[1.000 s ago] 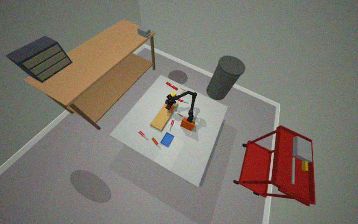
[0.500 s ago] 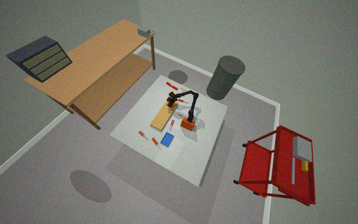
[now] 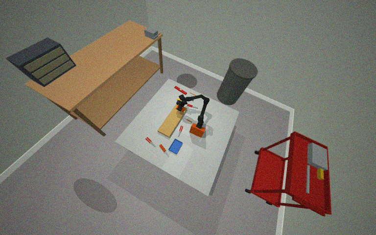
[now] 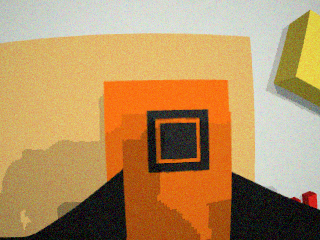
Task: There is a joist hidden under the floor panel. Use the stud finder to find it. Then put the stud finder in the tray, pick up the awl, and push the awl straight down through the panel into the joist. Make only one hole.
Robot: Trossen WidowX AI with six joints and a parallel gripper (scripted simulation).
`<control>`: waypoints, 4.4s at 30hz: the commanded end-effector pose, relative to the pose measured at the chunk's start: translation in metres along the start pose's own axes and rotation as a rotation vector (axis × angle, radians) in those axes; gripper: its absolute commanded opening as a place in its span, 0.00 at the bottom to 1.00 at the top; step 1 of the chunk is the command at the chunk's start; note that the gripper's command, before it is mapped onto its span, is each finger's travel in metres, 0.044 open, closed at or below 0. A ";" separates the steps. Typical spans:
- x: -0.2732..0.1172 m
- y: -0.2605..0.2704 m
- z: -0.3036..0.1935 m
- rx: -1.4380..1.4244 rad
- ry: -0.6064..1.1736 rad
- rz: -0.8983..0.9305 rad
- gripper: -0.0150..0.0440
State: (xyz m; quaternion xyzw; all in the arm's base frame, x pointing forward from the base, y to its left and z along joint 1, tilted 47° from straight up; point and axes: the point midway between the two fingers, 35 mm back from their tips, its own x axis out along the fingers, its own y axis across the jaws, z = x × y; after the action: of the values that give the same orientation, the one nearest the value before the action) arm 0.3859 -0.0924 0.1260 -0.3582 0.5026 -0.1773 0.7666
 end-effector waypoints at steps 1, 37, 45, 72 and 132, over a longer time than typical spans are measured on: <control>0.000 0.001 0.000 -0.001 0.000 0.001 0.25; -0.099 0.093 0.055 -0.226 -0.039 0.133 0.25; -0.107 0.171 0.060 -0.407 -0.063 0.222 0.25; -0.139 0.409 -0.031 -1.026 -0.081 0.422 0.25; -0.047 0.523 -0.209 -1.501 -0.016 0.453 0.25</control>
State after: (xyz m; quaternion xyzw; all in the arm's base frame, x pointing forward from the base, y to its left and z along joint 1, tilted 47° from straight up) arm 0.1309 0.2174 -0.2710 -0.6693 0.5451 0.3731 0.3402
